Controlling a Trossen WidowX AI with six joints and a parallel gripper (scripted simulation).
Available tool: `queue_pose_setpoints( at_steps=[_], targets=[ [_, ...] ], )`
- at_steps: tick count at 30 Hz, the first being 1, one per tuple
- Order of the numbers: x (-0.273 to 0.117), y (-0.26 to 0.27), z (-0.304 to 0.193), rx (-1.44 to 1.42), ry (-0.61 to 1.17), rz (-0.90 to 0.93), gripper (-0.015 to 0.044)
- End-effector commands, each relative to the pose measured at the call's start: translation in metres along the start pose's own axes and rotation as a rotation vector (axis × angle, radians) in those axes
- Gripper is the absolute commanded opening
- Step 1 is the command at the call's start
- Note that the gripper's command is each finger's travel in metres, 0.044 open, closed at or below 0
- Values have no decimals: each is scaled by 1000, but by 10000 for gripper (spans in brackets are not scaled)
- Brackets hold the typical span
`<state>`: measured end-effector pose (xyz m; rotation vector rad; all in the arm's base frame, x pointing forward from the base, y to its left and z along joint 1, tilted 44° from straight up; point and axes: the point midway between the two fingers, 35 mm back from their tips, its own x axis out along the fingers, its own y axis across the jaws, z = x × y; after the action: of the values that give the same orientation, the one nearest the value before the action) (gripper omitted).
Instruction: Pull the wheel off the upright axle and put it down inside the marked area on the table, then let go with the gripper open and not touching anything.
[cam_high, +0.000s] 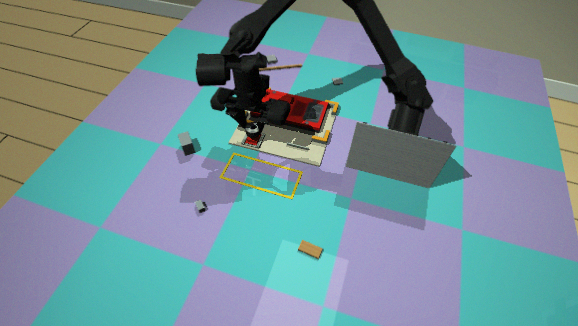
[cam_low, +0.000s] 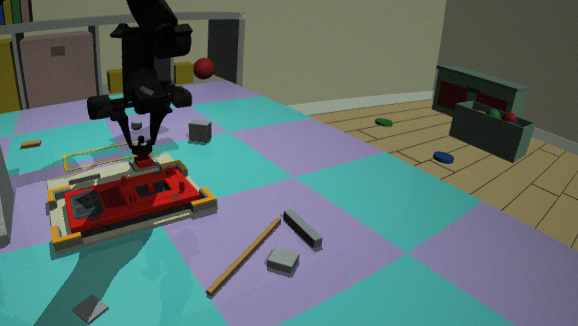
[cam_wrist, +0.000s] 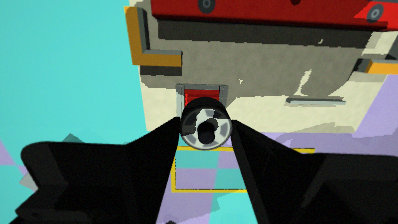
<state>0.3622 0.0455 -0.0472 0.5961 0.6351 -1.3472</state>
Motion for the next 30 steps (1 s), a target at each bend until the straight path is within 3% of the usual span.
queue_pose_setpoints(
  at_steps=[1, 30],
  targets=[
    [-10, 0, -2, -8, 2, 11, 0],
    [-19, 0, -2, -11, 2, 12, 0]
  ],
)
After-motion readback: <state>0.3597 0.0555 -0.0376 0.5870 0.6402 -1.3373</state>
